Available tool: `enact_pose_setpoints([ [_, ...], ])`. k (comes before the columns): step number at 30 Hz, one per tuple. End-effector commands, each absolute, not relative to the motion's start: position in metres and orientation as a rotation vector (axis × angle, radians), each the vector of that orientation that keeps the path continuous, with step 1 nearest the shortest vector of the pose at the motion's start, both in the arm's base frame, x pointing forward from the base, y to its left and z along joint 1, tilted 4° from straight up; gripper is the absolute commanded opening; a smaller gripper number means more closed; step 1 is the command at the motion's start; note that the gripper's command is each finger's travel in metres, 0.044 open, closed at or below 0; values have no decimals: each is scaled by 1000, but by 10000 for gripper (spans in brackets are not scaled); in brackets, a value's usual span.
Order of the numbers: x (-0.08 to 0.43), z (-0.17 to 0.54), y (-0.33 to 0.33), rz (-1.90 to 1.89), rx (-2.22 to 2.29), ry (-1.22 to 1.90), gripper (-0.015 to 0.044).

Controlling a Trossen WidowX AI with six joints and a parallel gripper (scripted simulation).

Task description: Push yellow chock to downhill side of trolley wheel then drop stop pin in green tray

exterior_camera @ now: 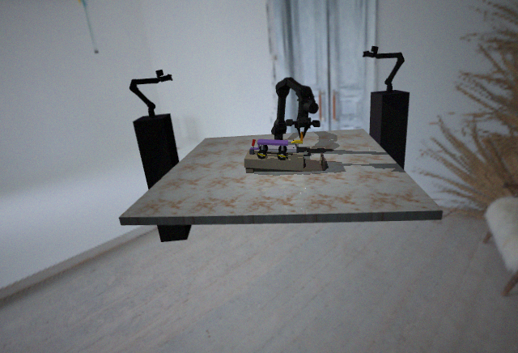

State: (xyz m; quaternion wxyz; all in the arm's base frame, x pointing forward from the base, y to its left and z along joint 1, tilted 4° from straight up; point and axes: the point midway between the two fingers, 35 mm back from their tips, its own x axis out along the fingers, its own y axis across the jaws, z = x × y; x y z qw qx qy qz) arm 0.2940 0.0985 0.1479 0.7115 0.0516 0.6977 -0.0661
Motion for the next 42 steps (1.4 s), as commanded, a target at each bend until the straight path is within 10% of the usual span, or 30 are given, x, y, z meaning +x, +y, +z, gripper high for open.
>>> enact_pose_setpoints([
  [1, 295, 141, 98, -149, 107, 1546, 0],
  [42, 295, 87, 84, -150, 105, 1546, 0],
])
